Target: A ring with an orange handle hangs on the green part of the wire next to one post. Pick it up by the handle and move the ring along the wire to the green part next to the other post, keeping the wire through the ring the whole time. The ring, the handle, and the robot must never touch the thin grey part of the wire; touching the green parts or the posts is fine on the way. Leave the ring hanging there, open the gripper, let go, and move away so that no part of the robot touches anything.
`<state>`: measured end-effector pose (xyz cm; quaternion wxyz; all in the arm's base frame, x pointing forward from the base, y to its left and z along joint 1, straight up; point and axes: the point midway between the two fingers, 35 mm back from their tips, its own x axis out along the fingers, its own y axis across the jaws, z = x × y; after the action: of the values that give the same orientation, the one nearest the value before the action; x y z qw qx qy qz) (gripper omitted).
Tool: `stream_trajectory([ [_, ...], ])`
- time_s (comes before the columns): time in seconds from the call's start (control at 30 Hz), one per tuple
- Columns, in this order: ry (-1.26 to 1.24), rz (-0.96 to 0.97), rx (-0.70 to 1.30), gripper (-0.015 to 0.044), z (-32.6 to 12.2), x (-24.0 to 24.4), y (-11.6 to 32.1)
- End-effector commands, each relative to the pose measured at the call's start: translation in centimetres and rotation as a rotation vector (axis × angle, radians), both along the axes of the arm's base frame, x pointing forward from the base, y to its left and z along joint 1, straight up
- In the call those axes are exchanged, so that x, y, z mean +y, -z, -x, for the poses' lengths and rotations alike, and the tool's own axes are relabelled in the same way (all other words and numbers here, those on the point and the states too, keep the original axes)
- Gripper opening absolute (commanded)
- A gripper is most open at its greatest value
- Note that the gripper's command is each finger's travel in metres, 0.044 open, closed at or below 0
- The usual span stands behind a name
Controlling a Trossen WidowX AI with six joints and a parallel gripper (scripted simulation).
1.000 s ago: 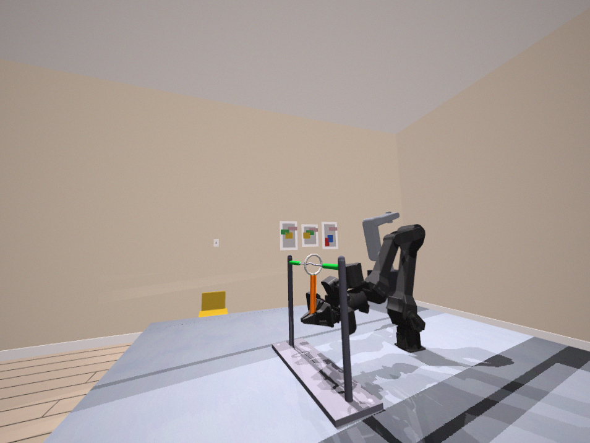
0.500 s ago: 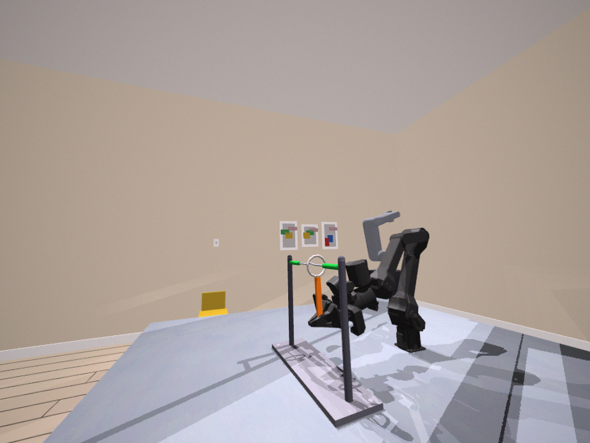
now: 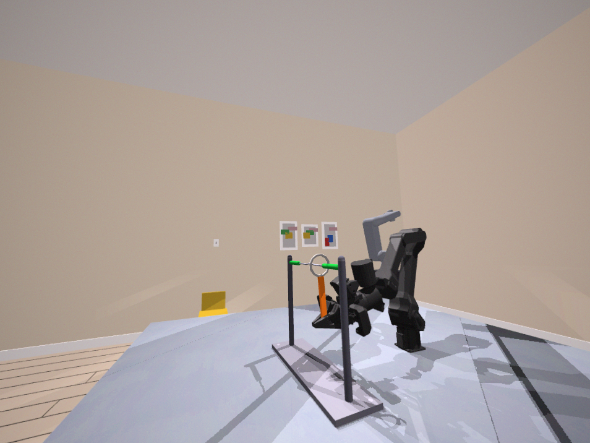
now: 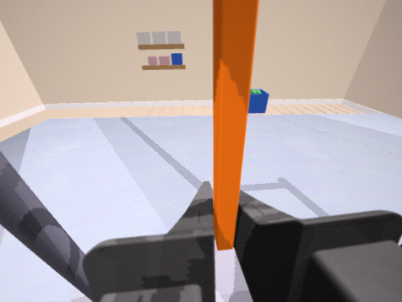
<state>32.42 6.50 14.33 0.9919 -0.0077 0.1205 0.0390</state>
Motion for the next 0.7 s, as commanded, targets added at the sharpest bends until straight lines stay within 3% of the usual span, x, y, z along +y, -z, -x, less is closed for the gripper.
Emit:
stream_trajectory([
  [0.0,0.006,-0.01,0.003,-0.015,0.0,0.5,0.0],
  [0.67,0.008,-0.02,0.005,-0.015,0.2,2.6,0.0],
])
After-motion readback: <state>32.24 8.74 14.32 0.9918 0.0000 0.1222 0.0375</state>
